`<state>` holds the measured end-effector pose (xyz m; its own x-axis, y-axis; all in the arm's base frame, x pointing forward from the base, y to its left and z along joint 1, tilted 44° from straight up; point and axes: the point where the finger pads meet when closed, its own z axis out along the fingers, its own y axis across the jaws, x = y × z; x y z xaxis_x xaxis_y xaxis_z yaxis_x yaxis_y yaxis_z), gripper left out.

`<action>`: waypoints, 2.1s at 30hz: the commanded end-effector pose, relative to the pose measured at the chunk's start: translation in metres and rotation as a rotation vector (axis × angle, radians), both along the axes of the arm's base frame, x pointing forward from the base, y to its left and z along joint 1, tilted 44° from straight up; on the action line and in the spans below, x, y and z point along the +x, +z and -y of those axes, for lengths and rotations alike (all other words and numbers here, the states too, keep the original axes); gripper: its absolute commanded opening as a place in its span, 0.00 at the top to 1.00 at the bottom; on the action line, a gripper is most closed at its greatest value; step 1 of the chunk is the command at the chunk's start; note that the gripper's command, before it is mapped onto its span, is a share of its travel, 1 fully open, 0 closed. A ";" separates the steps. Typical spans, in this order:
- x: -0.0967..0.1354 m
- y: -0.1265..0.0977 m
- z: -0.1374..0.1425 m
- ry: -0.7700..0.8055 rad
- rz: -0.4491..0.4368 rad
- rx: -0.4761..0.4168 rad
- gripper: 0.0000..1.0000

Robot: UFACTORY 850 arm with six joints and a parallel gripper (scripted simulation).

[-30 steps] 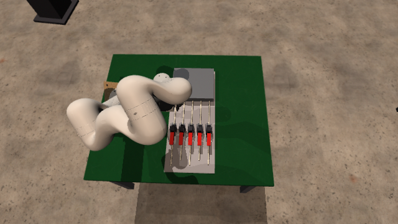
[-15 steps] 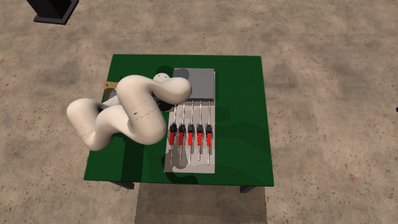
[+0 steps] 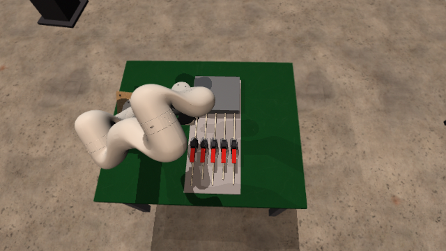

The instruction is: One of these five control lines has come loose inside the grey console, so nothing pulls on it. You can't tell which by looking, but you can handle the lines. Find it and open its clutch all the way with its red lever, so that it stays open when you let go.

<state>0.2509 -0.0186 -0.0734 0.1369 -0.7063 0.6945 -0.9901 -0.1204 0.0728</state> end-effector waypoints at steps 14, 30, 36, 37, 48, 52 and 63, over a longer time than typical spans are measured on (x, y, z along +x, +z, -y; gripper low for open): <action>0.001 -0.013 0.012 0.001 0.002 0.000 1.00; 0.003 -0.055 0.051 0.001 0.002 0.000 1.00; 0.003 -0.062 0.058 0.001 0.002 0.000 1.00; 0.003 -0.062 0.058 0.001 0.002 0.000 1.00; 0.004 -0.063 0.059 0.001 0.002 0.000 1.00; 0.005 -0.063 0.059 0.001 0.002 0.000 1.00; 0.011 -0.063 0.058 0.001 0.002 0.000 1.00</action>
